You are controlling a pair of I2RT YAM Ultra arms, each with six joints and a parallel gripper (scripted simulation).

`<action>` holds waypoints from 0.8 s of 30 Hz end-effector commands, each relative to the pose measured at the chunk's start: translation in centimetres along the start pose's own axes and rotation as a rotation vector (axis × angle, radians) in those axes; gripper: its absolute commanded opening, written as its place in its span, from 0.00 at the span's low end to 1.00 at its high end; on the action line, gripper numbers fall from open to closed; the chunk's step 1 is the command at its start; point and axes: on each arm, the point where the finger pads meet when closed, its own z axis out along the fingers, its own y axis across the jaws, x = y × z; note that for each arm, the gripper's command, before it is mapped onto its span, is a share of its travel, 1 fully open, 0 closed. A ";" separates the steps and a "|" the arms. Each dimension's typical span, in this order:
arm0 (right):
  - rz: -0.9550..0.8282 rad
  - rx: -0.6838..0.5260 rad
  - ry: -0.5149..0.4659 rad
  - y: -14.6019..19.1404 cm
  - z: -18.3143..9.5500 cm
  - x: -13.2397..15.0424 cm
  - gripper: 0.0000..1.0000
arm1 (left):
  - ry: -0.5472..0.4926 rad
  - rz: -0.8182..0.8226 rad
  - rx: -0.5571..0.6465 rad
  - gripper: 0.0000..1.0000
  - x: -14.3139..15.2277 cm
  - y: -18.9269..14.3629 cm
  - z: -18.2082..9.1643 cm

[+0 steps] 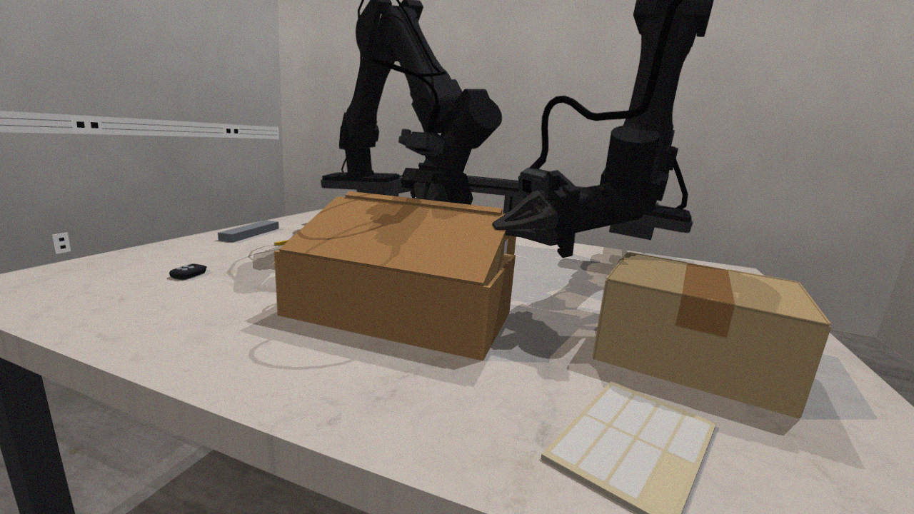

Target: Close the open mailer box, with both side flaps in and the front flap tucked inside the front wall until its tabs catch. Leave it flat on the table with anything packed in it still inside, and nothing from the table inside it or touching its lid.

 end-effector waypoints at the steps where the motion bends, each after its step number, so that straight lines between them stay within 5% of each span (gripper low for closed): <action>1: 0.064 -0.030 -0.076 0.7 -1.9 -2.6 0.01 | -0.103 -0.098 0.085 0.01 -2.7 -3.4 0.3; 24: 0.044 -0.023 -0.057 0.9 -2.9 0.9 0.01 | -0.102 -0.097 0.084 0.01 -2.7 -3.3 0.3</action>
